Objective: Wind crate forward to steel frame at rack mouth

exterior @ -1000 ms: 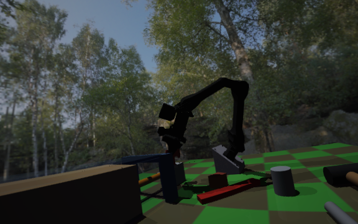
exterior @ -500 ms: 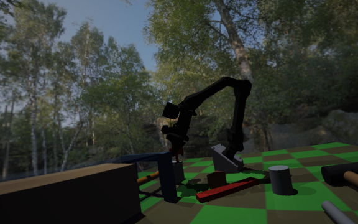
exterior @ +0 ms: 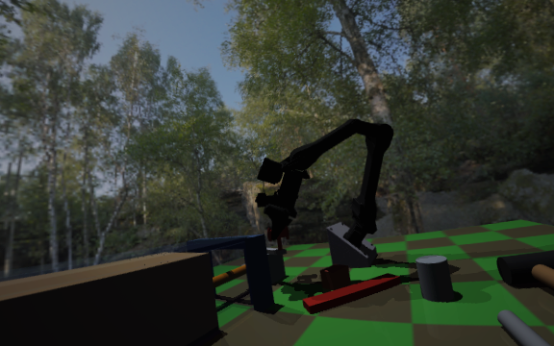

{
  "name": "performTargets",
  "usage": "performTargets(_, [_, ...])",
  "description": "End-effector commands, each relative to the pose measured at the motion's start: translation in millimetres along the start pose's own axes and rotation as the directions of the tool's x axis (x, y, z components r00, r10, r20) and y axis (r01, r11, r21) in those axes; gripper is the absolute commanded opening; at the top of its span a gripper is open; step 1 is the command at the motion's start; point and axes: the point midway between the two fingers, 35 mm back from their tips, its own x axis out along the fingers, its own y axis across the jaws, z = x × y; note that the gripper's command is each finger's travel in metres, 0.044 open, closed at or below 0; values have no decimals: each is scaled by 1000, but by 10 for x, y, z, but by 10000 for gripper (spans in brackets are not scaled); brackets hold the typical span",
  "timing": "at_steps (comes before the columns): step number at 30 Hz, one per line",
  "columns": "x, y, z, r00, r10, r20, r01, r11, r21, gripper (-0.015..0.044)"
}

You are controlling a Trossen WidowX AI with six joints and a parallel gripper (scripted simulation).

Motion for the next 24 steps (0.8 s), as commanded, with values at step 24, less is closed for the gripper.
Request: performTargets(24, [-68, -414, -192, 1000, -17, -14, 17, 1000, 9, 0])
